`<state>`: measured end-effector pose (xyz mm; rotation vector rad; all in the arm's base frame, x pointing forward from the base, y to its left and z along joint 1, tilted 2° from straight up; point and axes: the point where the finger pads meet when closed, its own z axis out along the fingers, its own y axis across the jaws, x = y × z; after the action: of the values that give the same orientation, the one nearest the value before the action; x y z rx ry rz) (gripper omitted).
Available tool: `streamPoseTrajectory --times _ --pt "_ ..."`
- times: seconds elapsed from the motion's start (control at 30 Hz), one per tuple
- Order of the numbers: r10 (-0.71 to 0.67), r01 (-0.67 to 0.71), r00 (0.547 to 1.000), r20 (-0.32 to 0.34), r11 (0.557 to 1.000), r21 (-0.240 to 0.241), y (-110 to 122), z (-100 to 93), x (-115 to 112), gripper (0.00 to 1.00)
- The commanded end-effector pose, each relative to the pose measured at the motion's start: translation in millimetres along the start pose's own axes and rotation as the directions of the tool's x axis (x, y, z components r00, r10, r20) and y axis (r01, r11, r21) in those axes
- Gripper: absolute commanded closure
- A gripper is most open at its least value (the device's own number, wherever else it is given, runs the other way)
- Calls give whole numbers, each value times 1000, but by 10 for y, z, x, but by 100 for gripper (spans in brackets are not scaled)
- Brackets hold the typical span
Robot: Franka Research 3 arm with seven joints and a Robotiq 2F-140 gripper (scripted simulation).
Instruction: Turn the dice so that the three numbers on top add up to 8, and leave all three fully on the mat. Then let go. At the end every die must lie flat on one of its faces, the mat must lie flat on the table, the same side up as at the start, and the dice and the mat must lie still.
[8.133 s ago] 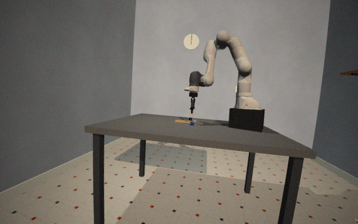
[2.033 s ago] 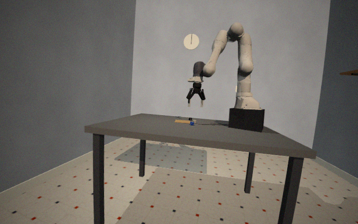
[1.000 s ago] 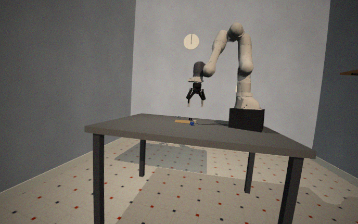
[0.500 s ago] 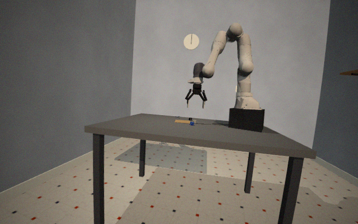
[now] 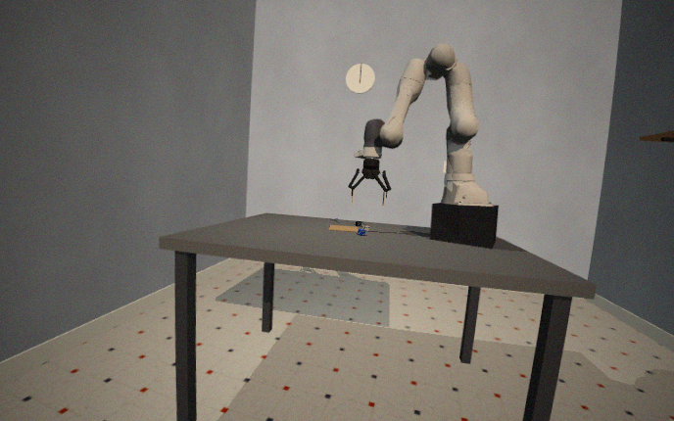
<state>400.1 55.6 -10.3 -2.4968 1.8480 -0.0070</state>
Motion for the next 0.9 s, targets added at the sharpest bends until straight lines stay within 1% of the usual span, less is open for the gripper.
streamPoseTrajectory --times 0.0,0.03,0.17,0.23,0.27,0.5,0.73,0.8,0.83,0.87 --pt "171 -171 985 -28 985 4 -29 7 8 0" --pt "172 -172 985 -28 985 4 -29 8 8 0" --pt "250 -250 968 -28 968 6 -29 26 9 0" --pt "250 -250 968 -28 968 6 -29 26 9 0" --pt "294 -294 955 -28 956 7 -29 36 9 0" --pt "404 -404 914 -27 915 11 -29 62 12 0" --pt "510 -510 860 -26 860 14 -28 89 16 0" --pt "510 -510 860 -26 860 14 -28 89 16 0" --pt "548 -548 836 -26 836 15 -27 99 18 0" --pt "562 -562 827 -26 827 16 -27 103 18 0"
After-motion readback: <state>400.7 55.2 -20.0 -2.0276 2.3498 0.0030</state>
